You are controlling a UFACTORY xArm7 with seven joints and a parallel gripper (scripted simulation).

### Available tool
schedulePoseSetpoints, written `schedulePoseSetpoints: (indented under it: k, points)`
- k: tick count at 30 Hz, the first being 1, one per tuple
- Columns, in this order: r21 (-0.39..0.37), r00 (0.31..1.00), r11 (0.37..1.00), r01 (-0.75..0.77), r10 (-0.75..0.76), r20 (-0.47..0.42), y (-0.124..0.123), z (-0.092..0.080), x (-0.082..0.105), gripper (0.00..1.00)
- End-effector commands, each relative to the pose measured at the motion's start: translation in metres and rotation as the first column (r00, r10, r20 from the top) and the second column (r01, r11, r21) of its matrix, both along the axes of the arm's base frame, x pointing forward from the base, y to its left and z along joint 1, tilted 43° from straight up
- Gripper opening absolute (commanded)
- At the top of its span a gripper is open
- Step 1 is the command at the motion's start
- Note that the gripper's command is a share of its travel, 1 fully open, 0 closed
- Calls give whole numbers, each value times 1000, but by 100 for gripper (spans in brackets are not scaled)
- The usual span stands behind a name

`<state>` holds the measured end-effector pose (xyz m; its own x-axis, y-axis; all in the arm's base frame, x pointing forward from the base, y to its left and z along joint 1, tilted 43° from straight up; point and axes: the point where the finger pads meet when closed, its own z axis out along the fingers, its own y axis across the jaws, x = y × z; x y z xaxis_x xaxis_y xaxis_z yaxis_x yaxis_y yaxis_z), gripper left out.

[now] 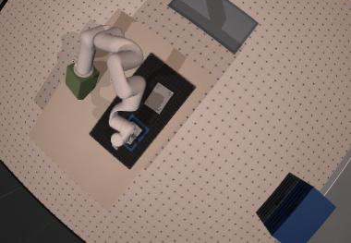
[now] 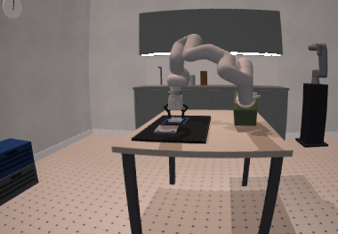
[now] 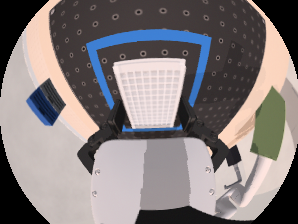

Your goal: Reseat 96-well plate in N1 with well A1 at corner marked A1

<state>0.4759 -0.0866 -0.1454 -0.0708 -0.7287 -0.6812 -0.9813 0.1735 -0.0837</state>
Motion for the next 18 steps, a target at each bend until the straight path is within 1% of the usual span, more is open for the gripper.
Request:
schedulePoseSetpoints:
  k: [1,13,15,18]
  points:
    - [-3,1000,1000,3,-3,2,-8,7,-1,100]
    - [-3,1000,1000,3,-3,2,-29,30,-7,100]
    - [-3,1000,1000,3,-3,2,-29,30,-7,100]
    - [-3,1000,1000,3,-3,2,-35,36,-8,100]
